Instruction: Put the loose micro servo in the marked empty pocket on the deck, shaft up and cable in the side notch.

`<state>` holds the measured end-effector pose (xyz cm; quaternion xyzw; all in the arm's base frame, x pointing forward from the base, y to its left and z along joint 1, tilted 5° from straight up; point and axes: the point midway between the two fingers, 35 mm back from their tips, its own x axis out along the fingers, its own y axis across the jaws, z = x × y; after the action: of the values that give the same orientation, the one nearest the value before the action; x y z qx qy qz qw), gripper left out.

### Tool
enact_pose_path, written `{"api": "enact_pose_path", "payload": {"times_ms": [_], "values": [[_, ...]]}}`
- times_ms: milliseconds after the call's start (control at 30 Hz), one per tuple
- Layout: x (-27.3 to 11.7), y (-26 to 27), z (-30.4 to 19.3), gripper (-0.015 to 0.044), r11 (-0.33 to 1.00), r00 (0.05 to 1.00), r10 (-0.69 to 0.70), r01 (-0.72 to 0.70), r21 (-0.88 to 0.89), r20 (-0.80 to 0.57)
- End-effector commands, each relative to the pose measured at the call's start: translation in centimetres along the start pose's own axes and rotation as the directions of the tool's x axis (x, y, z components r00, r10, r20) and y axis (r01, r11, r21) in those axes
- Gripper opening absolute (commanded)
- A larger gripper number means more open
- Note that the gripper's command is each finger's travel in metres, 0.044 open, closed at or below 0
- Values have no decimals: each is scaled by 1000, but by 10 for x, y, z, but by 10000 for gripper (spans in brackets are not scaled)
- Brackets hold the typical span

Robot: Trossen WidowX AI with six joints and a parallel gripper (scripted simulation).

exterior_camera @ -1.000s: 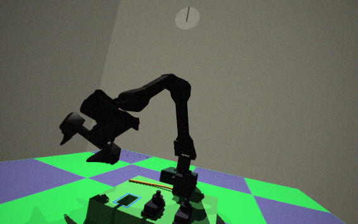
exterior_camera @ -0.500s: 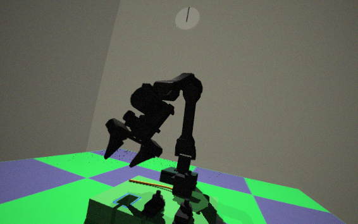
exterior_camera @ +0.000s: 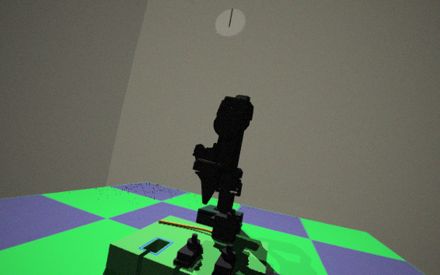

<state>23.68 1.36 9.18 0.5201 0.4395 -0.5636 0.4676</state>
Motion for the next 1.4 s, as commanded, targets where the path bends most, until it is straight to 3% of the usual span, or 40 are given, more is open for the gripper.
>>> {"api": "enact_pose_path", "payload": {"times_ms": [0, 1100, 1367], "values": [[-6, -27, -15, 440, 997, 996, -57, 54, -49, -69], [40, -29, -19, 440, 997, 996, -57, 54, -49, -69], [40, -29, -19, 230, 997, 996, -57, 54, -49, -69]]}}
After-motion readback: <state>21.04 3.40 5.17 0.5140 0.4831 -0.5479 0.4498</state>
